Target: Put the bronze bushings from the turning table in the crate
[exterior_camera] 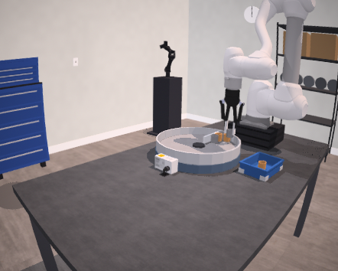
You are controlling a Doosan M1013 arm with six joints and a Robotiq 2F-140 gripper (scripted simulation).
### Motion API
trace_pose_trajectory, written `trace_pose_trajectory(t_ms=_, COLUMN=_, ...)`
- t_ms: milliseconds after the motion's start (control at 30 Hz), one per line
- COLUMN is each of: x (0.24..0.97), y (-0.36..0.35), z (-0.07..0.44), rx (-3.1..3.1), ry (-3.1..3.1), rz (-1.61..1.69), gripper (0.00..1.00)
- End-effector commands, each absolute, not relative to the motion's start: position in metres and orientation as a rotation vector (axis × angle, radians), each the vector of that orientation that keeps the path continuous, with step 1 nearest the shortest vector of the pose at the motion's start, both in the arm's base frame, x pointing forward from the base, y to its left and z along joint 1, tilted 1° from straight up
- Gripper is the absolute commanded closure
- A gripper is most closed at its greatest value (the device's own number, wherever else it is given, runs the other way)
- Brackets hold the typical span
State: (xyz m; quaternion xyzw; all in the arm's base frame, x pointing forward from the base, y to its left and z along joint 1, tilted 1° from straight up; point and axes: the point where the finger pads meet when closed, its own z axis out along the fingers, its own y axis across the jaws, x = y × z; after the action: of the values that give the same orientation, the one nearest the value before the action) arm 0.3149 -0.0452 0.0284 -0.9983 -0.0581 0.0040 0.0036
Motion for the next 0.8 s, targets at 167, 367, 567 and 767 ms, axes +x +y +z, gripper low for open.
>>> trace_pose_trajectory(t_ms=167, x=0.315, y=-0.046, z=0.060, rx=-3.128, ry=-0.180, rz=0.012, gripper=1.00)
trace_pose_trajectory(t_ms=367, x=0.315, y=-0.046, z=0.062, rx=-3.128, ry=-0.180, rz=0.012, gripper=1.00)
trace_pose_trajectory(t_ms=567, x=0.315, y=-0.046, z=0.062, rx=-3.128, ry=-0.180, rz=0.012, gripper=1.00)
trace_pose_trajectory(t_ms=767, x=0.315, y=-0.046, z=0.062, rx=-3.128, ry=-0.180, rz=0.012, gripper=1.00)
